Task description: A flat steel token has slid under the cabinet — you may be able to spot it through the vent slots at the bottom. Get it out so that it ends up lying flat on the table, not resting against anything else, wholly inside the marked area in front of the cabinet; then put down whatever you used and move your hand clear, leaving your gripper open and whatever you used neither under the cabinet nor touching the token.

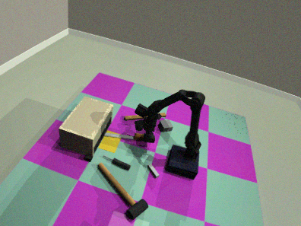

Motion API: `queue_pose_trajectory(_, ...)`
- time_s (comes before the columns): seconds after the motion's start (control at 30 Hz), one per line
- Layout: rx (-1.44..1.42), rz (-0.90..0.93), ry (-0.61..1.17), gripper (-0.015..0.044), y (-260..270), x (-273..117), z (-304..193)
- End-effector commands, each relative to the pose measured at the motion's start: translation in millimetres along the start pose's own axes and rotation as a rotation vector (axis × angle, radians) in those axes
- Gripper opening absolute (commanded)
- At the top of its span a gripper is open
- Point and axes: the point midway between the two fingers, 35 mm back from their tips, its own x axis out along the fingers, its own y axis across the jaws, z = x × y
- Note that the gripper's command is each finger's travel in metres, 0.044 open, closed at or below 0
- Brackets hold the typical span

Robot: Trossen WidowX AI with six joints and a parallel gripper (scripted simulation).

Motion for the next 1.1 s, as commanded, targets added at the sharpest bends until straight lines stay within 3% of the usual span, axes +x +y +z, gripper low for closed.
queue_pose_trajectory(0.0, -0.004, 0.0, 0.002, 0.0, -0.2, 0.8, -7.6)
queue_pose_trajectory(1.07, 0.0, 0.0, 0.003, 0.0, -3.8, 0.0, -39.7)
